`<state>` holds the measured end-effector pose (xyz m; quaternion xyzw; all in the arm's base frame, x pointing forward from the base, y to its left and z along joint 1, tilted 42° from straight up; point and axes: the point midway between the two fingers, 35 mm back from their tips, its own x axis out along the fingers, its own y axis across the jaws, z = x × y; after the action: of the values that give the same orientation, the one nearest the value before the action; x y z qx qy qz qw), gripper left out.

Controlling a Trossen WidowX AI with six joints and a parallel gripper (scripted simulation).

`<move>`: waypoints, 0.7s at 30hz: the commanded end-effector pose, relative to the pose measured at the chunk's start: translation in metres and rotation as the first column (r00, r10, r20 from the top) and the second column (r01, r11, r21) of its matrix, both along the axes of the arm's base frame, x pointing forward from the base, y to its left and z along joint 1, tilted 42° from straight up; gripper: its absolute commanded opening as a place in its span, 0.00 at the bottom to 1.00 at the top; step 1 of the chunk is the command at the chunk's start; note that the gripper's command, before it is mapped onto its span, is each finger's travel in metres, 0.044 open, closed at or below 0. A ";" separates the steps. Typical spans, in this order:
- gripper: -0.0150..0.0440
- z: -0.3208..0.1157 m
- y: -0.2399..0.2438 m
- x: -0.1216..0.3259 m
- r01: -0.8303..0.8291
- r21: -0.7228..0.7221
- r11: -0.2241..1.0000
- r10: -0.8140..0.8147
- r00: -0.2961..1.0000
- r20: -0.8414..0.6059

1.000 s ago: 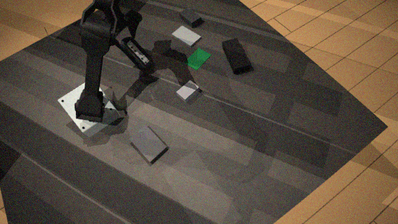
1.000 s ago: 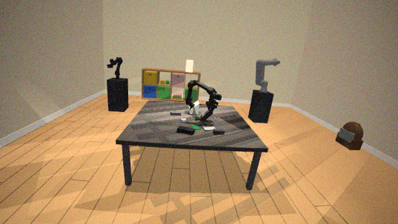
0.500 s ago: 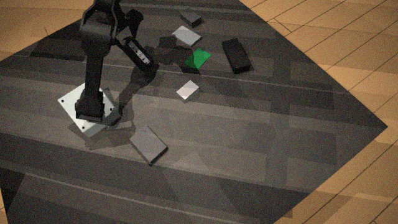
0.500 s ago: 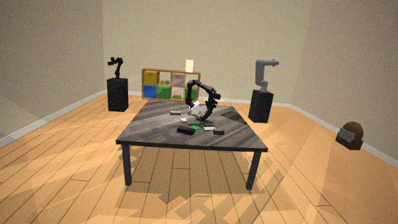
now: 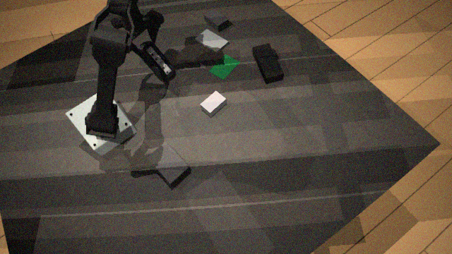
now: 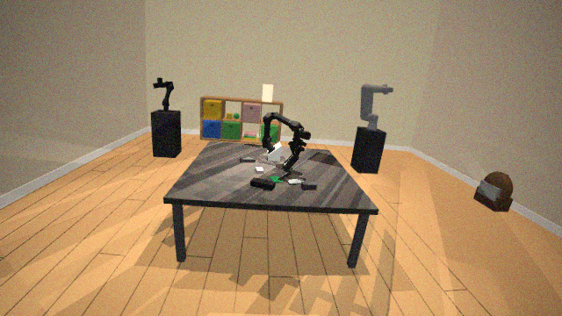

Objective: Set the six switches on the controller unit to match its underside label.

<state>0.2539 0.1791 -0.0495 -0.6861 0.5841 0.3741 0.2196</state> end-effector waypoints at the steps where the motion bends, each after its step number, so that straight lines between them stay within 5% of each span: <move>1: 0.82 0.004 -0.003 0.002 -0.008 -0.014 1.000 0.008 1.000 0.005; 21: 0.82 0.019 -0.009 0.005 -0.008 -0.015 1.000 0.008 1.000 0.005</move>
<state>0.2568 0.1735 -0.0344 -0.6871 0.5844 0.3723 0.2185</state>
